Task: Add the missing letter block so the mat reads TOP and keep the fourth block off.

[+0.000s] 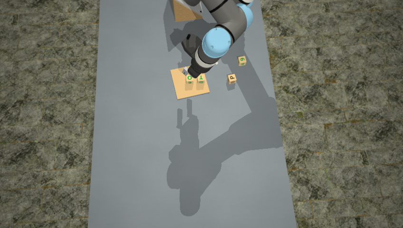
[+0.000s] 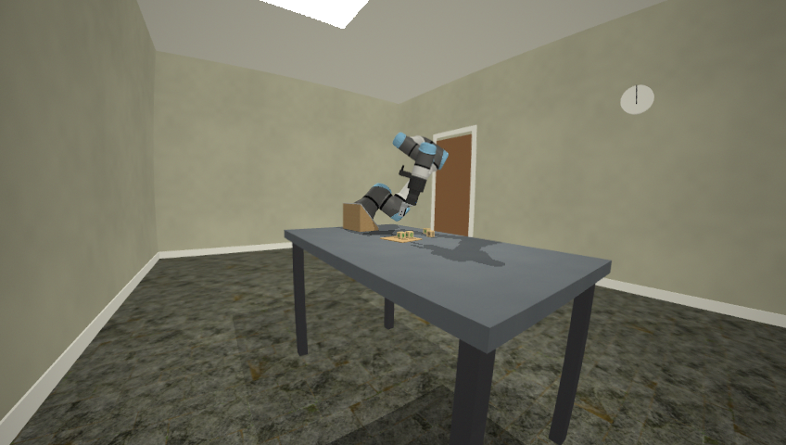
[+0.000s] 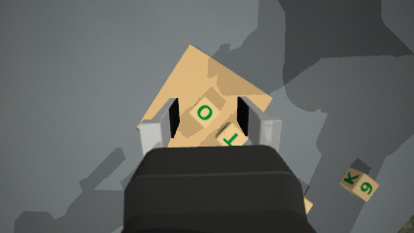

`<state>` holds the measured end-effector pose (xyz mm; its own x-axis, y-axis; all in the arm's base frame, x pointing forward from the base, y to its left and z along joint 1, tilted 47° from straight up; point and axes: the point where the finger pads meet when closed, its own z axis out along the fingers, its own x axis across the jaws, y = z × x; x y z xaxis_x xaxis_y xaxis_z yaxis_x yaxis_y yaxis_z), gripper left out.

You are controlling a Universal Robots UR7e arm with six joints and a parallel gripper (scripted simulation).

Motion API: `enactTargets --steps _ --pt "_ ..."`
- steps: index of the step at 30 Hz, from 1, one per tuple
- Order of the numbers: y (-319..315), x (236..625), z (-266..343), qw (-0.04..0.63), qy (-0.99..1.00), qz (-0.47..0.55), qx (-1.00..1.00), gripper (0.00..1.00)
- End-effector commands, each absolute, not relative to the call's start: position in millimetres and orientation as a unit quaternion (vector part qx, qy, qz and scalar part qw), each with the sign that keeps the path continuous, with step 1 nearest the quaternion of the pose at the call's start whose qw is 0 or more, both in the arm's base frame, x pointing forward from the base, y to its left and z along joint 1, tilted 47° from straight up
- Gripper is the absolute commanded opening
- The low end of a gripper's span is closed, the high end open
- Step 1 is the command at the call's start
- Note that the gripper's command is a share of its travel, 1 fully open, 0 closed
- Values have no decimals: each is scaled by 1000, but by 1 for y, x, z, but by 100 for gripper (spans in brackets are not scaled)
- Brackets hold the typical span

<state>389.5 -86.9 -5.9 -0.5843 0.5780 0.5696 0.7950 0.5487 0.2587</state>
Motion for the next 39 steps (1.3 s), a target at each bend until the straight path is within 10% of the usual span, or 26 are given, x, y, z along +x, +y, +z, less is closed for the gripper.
enactTargets --steps 1,39 --pt "-87 390 -6 214 -853 -253 -402 100" --pt "-78 394 11 216 -835 -259 -434 100"
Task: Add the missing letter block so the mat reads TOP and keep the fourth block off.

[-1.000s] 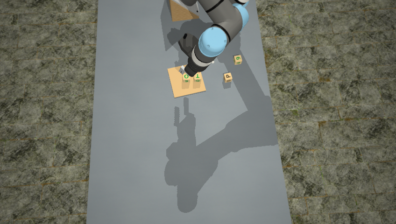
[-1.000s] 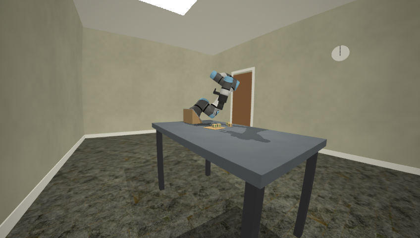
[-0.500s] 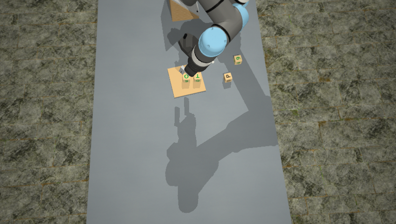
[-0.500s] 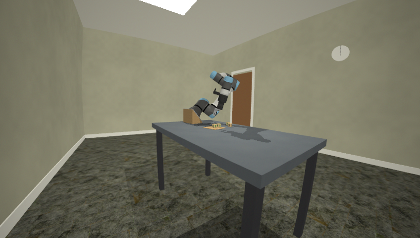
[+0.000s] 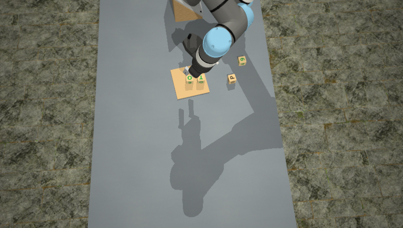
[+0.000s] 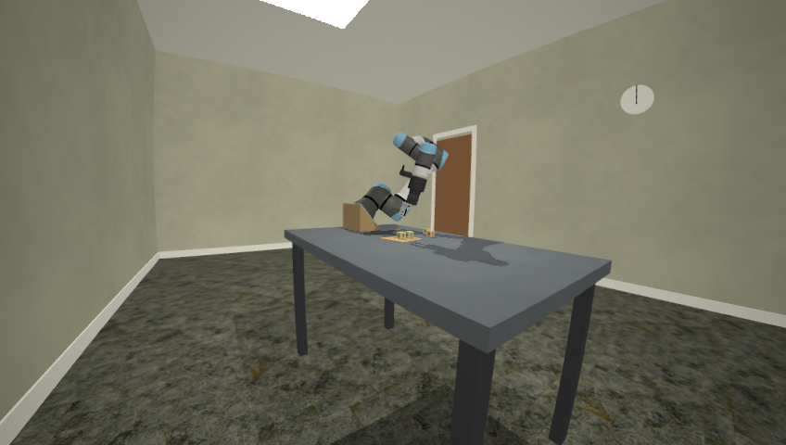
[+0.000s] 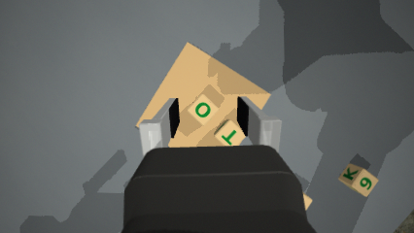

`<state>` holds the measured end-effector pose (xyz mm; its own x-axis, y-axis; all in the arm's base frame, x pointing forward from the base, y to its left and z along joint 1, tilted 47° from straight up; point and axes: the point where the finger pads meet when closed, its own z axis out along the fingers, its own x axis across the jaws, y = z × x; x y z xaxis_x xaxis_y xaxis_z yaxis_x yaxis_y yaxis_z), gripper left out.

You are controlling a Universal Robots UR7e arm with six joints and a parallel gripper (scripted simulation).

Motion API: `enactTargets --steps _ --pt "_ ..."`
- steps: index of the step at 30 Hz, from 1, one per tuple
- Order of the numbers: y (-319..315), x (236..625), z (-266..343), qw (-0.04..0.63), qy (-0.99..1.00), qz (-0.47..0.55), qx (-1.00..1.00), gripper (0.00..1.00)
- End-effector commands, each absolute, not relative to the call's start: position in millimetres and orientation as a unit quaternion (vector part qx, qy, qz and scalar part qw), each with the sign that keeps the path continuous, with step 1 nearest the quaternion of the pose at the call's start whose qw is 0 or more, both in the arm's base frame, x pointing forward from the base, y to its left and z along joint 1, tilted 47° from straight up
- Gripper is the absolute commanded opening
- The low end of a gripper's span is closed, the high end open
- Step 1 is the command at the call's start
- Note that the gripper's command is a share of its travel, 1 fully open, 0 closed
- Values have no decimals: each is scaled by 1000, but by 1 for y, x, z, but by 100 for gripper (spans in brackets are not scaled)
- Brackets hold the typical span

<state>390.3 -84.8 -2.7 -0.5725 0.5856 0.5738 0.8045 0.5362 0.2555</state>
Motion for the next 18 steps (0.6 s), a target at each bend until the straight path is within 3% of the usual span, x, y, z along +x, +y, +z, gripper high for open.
enactTargets --steps 1,18 --pt "-74 396 17 217 -828 -261 -447 100" --pt "-10 418 119 248 -687 -300 -614 100"
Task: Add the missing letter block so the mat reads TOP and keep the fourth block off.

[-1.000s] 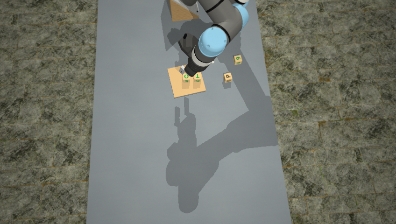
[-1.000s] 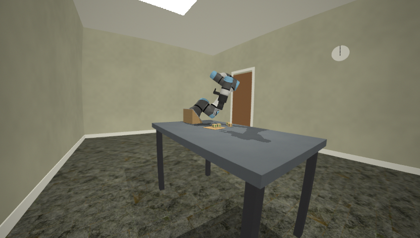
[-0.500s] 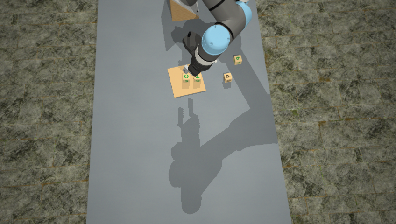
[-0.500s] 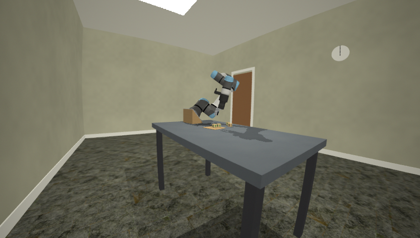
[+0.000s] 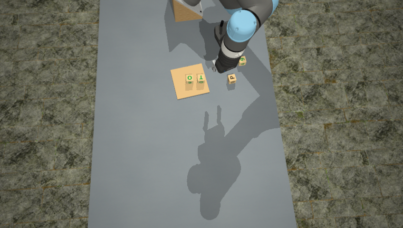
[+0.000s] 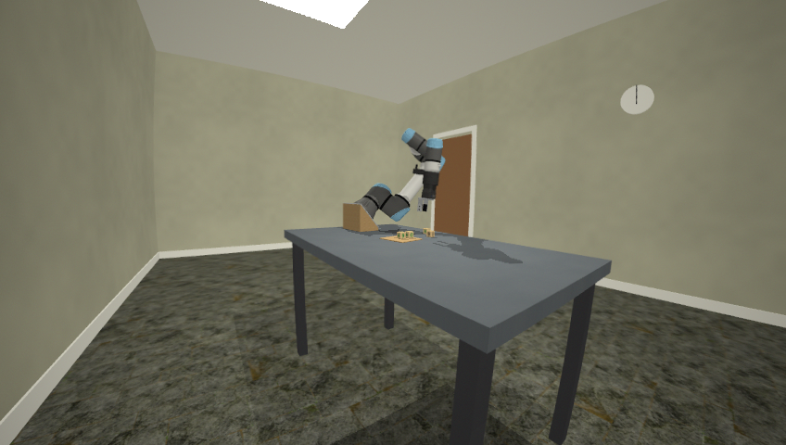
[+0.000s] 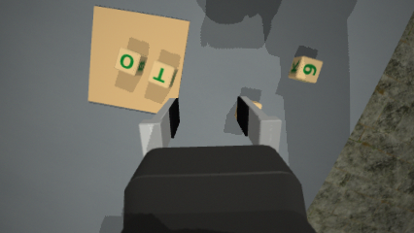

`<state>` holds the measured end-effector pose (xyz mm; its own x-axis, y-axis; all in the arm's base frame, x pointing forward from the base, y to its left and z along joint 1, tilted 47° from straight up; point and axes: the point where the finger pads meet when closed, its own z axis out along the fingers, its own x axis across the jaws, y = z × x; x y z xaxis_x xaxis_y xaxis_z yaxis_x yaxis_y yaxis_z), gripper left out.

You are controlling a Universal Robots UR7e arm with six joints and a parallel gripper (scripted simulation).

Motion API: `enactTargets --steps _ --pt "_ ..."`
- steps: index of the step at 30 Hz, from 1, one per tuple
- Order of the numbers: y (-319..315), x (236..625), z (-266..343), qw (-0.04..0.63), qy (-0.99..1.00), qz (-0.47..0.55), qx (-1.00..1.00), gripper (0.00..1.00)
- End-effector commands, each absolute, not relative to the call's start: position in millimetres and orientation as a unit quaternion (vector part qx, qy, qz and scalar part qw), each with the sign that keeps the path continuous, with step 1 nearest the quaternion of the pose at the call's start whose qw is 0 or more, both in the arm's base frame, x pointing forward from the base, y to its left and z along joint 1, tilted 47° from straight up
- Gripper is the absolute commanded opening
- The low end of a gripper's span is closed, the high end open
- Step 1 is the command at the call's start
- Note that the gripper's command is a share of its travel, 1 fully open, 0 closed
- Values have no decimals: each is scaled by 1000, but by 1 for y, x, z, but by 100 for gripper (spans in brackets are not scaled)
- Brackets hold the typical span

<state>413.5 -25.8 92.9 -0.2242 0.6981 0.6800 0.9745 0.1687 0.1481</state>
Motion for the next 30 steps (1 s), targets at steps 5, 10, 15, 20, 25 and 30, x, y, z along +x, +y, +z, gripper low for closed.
enactTargets --steps 5,10,15,20,25,30 --pt "1 421 136 255 -661 -306 -636 100" --pt "5 422 144 259 -649 -308 -646 100" --pt "5 422 144 259 -649 -308 -646 100" --pt "5 422 144 259 -649 -308 -646 100" --pt "5 422 144 259 -649 -308 -646 100" --pt "5 422 143 258 -650 -309 -644 100"
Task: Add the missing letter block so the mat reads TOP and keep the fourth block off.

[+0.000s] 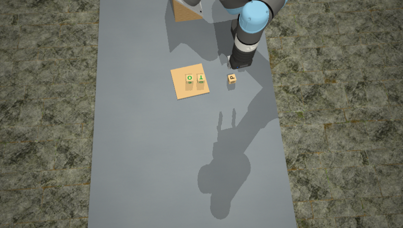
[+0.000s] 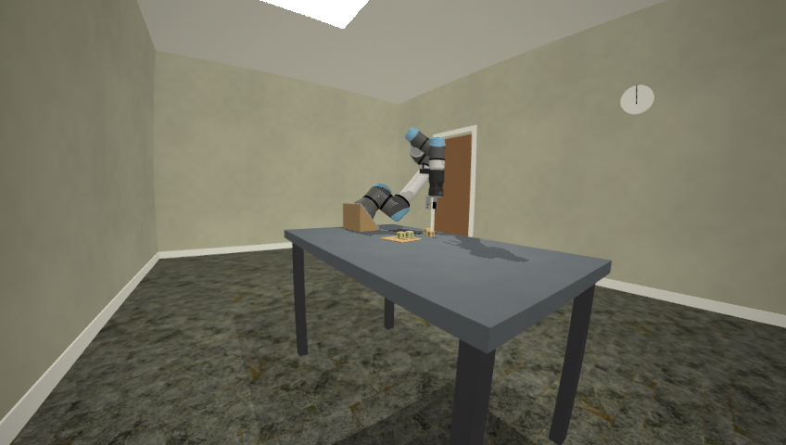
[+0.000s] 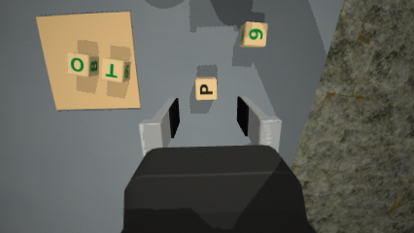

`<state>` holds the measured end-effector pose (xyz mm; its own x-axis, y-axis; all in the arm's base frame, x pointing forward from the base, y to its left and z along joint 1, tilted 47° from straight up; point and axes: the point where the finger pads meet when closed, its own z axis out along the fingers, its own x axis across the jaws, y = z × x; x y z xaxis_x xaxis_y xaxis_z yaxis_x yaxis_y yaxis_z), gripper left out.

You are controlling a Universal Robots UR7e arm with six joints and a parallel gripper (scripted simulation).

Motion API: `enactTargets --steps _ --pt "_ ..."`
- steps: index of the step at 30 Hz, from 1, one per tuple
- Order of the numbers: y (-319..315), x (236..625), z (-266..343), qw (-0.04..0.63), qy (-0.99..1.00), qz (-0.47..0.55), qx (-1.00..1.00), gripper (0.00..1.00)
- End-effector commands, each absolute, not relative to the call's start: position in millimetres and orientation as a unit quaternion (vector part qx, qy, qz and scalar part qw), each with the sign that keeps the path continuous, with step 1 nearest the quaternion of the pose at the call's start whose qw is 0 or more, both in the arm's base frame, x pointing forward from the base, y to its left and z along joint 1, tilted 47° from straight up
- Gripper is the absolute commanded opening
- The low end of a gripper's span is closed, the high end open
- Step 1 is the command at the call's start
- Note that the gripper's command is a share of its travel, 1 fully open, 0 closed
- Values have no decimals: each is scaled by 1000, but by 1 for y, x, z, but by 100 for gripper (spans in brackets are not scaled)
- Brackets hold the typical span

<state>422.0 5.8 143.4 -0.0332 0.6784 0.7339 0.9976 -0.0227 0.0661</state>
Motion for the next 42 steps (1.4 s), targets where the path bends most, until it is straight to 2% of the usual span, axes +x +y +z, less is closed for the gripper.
enactTargets --steps 1,26,42 --pt "5 422 143 258 -651 -309 -644 100" --pt "4 420 137 220 -721 -337 -564 100" --pt "3 418 126 150 -817 -373 -413 100"
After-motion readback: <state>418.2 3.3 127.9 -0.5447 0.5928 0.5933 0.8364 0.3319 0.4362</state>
